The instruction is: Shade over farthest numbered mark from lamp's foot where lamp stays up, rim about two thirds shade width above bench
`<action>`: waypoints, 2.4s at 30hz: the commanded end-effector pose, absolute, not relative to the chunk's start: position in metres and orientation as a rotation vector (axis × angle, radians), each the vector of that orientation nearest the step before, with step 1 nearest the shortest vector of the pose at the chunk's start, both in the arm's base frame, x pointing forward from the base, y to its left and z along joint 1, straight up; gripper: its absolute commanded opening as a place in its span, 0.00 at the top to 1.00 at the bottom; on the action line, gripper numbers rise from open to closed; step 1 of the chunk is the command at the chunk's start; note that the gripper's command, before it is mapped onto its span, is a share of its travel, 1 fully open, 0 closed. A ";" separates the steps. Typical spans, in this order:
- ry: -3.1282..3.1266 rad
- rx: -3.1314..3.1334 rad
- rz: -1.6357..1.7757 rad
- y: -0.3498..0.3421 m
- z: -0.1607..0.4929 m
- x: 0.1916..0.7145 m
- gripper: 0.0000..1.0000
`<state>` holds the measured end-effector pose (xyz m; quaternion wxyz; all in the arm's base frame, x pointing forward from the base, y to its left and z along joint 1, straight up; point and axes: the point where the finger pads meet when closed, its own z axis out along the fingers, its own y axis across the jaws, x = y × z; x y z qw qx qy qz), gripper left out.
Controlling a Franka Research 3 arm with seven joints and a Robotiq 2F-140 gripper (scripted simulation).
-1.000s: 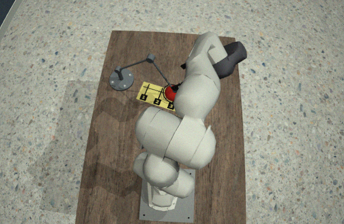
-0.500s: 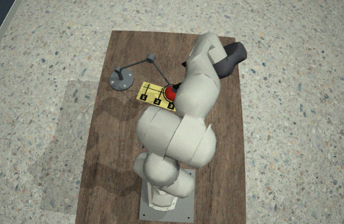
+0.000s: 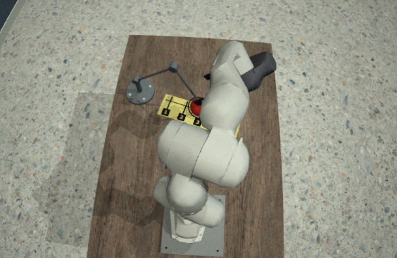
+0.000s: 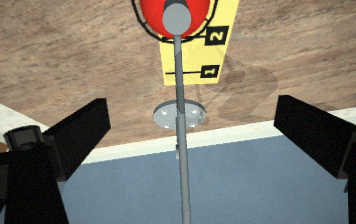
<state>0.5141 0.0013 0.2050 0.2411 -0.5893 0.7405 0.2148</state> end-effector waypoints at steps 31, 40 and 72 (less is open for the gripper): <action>2.014 -1.624 0.589 0.047 0.146 0.522 0.00; 2.009 -1.625 0.575 0.049 0.142 0.526 0.00; 2.014 -1.617 0.568 0.049 0.140 0.528 0.90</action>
